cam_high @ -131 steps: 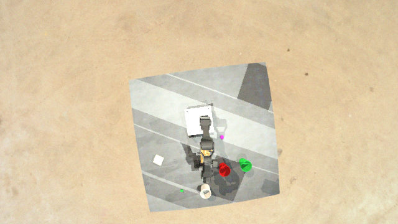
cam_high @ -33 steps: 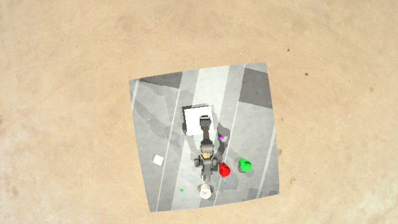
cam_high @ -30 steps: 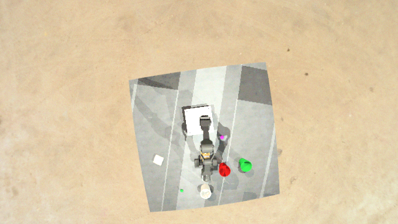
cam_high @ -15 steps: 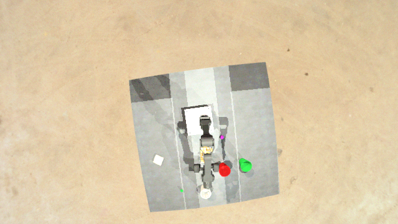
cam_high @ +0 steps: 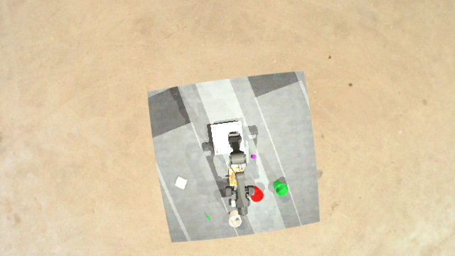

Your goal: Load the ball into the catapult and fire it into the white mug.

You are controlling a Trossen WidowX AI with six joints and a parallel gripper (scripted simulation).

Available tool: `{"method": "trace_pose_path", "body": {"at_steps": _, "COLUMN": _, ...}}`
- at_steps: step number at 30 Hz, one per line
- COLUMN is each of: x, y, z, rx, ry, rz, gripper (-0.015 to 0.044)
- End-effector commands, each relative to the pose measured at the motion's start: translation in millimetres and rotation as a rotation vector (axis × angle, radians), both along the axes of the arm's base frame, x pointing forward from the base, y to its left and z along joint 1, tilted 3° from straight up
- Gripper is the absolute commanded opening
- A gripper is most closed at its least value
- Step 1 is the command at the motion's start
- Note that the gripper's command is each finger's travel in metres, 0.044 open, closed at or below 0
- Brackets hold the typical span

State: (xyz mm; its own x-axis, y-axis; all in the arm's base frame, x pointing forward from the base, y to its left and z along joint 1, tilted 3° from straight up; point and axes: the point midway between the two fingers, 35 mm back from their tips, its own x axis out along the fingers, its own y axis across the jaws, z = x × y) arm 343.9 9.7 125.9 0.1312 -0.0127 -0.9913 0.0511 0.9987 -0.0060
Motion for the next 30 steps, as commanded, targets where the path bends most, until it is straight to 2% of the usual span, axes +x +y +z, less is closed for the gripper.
{"method": "trace_pose_path", "body": {"at_steps": 1, "x": -31.3, "y": 50.3, "z": -32.7, "rx": 0.003, "ry": 0.040, "rz": 0.039, "gripper": 0.0300}}
{"method": "trace_pose_path", "body": {"at_steps": 7, "x": -97.2, "y": 108.2, "z": -74.8, "rx": 0.005, "ry": 0.049, "rz": 0.076, "gripper": 0.0300}}
{"method": "trace_pose_path", "body": {"at_steps": 13, "x": -165.4, "y": 131.0, "z": -111.7, "rx": 0.004, "ry": 0.054, "rz": 0.109, "gripper": 0.0300}}
{"method": "trace_pose_path", "body": {"at_steps": 30, "x": -165.0, "y": 138.9, "z": -133.6, "rx": 0.004, "ry": 0.055, "rz": 0.110, "gripper": 0.0300}}
